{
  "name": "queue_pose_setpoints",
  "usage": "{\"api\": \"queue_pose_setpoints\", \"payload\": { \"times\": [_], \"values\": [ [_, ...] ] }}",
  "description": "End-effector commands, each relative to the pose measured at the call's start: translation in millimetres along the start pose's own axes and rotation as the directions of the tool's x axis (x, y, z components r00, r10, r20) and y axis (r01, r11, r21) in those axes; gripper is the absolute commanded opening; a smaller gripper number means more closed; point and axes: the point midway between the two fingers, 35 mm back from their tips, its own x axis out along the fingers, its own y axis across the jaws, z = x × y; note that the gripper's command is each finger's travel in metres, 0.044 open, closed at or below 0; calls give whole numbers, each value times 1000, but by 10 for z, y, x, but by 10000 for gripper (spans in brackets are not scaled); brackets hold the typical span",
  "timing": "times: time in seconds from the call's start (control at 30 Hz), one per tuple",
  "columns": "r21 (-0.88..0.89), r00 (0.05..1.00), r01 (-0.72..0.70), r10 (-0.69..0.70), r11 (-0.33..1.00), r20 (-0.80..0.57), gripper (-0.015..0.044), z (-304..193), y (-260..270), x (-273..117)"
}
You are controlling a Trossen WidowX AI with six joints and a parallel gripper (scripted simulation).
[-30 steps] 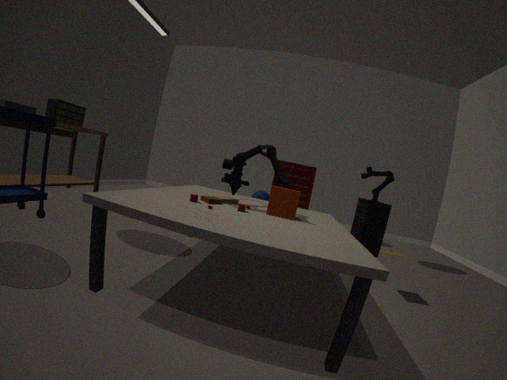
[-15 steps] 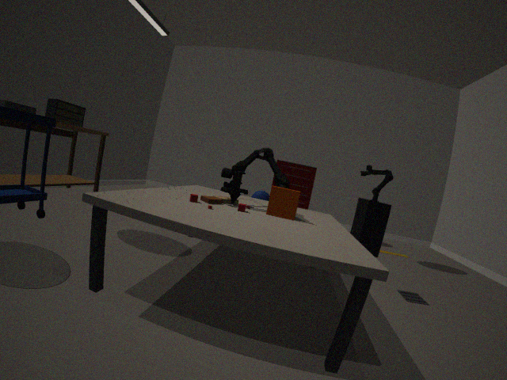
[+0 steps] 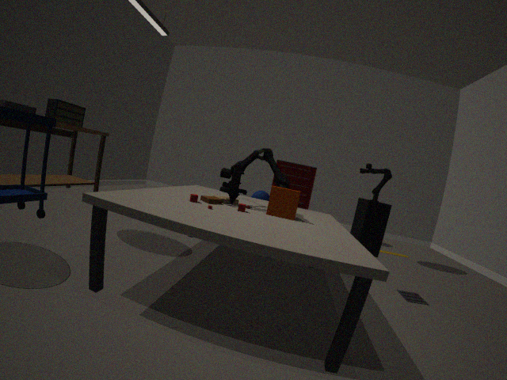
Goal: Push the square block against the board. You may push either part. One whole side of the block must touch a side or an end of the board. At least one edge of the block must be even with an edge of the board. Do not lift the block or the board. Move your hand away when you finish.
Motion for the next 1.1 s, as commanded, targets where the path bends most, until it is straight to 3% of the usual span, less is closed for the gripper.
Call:
{"api": "queue_pose_setpoints", "payload": {
  "times": [0.0, 1.07],
  "values": [
    [-2, 1000, 0, 0, 1000, 5, 0, 69, 9, -8],
    [-1, 1000, 0, 0, 1000, 6, 0, 407, 4, -11]
  ]
}}
